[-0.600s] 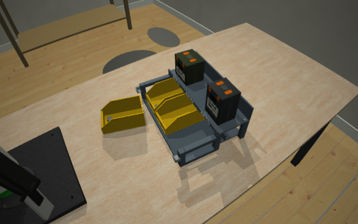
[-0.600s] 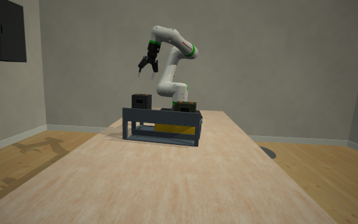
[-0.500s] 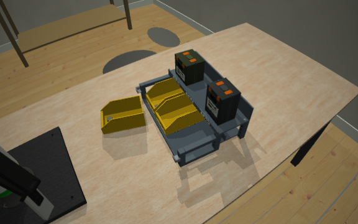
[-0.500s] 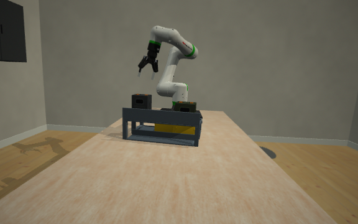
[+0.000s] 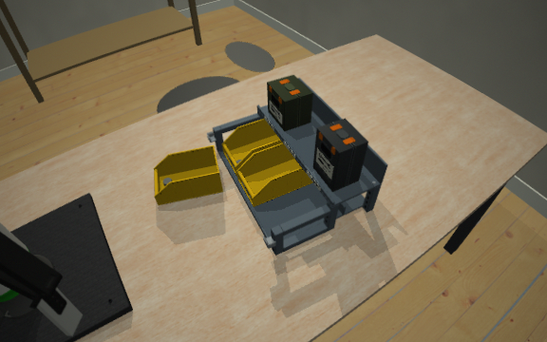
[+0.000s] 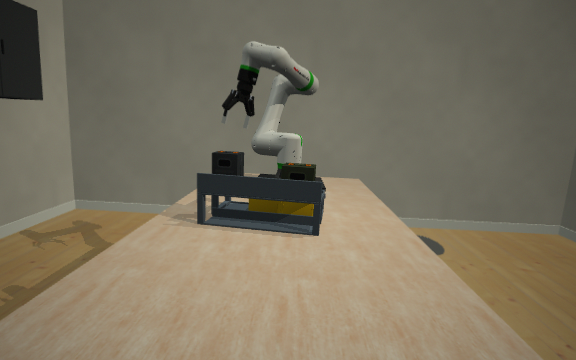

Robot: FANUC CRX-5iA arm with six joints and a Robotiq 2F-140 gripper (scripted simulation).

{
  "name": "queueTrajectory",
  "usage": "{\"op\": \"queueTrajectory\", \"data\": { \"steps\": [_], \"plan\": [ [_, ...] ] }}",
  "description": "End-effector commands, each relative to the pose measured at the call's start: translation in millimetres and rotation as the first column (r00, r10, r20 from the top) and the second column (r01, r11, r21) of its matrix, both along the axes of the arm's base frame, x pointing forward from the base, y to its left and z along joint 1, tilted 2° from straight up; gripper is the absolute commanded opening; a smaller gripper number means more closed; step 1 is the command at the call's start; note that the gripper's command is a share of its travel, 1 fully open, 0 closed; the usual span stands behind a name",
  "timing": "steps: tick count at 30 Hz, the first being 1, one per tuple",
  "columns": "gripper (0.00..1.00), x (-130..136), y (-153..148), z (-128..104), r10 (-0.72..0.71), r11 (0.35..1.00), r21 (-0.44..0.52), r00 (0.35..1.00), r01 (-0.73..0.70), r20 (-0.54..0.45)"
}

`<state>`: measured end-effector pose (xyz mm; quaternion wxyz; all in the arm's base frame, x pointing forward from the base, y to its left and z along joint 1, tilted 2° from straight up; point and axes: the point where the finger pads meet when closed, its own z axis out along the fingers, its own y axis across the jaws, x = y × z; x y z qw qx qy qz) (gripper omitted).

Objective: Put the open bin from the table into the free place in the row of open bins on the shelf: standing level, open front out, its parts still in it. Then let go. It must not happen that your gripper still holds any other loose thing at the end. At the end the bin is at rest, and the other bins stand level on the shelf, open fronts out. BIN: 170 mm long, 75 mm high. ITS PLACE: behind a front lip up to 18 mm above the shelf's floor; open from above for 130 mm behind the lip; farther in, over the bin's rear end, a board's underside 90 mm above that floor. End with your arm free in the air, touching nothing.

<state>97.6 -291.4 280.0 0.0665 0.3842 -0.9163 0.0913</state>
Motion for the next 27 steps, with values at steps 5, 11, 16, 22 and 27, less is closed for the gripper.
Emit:
{"op": "queueTrajectory", "data": {
  "steps": [5,11,16,22,27],
  "plan": [
    [1.0,2.6,0.1,0.0,0.01,1.0,0.001,1.0,-0.01,-0.001],
    [1.0,18.0,1.3,-1.3,0.068,0.998,0.01,0.998,-0.068,-0.006],
    [1.0,32.7,3.0,-2.7,0.123,0.992,0.019,0.992,-0.122,-0.01],
    [1.0,77.0,11.7,-7.8,0.286,0.958,0.046,0.958,-0.284,-0.02],
    [1.0,127.0,28.0,-15.1,0.462,0.885,0.077,0.887,-0.459,-0.026]
  ]
}}
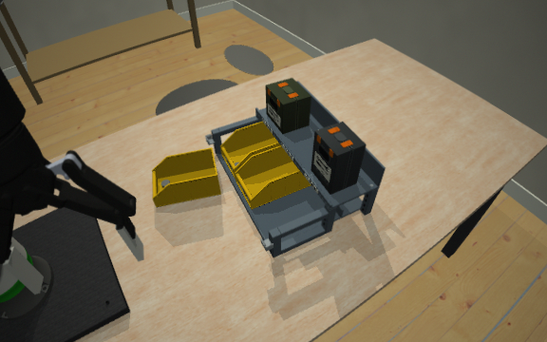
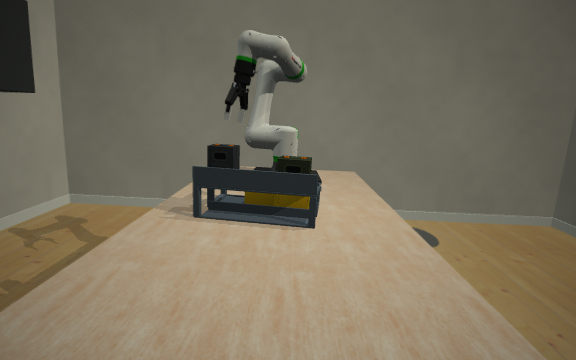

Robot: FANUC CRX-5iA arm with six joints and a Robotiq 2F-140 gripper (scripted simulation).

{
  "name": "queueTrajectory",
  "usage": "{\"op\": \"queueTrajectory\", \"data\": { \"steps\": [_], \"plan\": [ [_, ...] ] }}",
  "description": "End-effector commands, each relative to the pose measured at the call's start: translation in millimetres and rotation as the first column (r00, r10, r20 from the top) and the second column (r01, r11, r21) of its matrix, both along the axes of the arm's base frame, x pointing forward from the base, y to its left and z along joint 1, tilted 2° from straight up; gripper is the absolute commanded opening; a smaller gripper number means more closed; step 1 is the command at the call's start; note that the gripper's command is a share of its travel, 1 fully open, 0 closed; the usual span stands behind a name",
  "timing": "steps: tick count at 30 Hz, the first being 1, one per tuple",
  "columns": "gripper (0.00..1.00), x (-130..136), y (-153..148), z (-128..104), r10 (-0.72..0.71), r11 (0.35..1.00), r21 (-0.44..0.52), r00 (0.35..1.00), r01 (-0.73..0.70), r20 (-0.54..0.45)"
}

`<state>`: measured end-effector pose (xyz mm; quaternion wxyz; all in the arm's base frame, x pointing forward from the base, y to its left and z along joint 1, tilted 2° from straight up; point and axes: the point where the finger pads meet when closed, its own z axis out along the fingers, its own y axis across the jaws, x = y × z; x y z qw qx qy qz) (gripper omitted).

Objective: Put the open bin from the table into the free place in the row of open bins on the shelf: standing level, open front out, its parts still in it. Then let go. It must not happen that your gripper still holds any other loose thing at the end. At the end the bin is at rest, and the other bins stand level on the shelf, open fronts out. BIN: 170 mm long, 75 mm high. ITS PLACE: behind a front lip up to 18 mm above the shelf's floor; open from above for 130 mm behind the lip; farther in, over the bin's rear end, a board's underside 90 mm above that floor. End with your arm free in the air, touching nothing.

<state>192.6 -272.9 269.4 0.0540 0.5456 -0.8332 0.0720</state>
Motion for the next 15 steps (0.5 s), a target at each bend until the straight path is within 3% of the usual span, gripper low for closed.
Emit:
{"op": "queueTrajectory", "data": {
  "steps": [1,4,7,15],
  "plan": [
    [1.0,43.0,14.1,-6.4,0.159,0.987,0.025,0.987,-0.159,-0.013],
    [1.0,77.1,31.0,-12.8,0.29,0.956,0.045,0.957,-0.289,-0.021],
    [1.0,88.7,37.6,-15.3,0.335,0.941,0.052,0.942,-0.333,-0.023],
    [1.0,172.1,102.8,-37.7,0.647,0.76,0.107,0.762,-0.641,-0.027]
  ]
}}
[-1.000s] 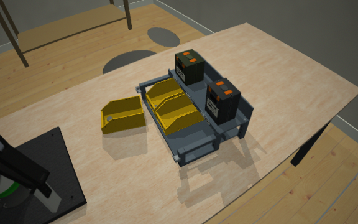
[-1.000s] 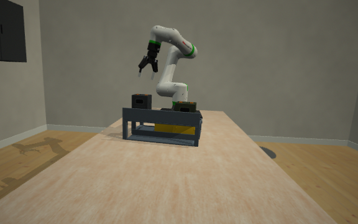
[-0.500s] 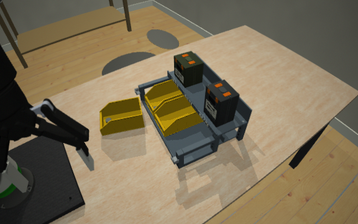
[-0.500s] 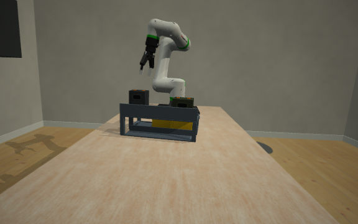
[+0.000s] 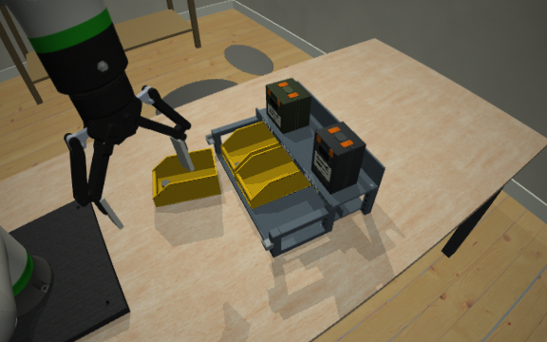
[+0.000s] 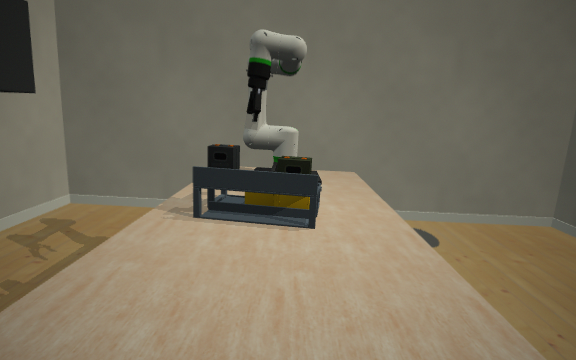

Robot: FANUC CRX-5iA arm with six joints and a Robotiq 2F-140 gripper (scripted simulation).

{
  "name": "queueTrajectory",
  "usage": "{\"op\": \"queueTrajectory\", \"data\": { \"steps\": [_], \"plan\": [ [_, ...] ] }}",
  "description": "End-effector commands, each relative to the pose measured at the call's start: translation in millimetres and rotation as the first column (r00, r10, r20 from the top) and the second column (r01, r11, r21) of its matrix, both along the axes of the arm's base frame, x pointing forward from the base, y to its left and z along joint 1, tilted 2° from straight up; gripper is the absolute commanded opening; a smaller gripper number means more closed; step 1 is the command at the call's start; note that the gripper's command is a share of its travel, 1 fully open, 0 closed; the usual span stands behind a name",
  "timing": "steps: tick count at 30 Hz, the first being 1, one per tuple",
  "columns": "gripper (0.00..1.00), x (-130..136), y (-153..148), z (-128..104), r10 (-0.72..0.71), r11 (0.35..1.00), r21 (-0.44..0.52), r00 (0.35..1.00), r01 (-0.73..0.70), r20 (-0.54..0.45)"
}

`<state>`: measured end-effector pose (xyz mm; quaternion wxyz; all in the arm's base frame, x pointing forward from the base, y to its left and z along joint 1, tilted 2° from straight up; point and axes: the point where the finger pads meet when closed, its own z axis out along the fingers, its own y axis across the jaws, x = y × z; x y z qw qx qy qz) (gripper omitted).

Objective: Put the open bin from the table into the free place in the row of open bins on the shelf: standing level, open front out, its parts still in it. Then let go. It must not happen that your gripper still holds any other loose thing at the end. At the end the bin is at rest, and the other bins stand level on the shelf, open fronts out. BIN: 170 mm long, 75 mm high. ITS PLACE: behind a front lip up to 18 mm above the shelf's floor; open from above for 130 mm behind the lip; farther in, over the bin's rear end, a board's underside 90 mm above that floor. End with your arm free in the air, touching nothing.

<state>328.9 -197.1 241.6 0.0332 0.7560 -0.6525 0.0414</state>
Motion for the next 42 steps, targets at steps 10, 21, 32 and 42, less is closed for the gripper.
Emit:
{"op": "queueTrajectory", "data": {
  "steps": [10,21,32,42],
  "plan": [
    [1.0,99.1,107.8,-36.7,0.465,0.884,0.069,0.885,-0.462,-0.028],
    [1.0,144.0,206.8,-69.9,0.736,0.675,0.119,0.677,-0.729,-0.026],
    [1.0,153.3,240.6,-81.5,0.804,0.591,0.134,0.594,-0.795,-0.021],
    [0.0,153.9,243.5,-82.5,0.809,0.584,0.135,0.587,-0.801,-0.021]
  ]
}}
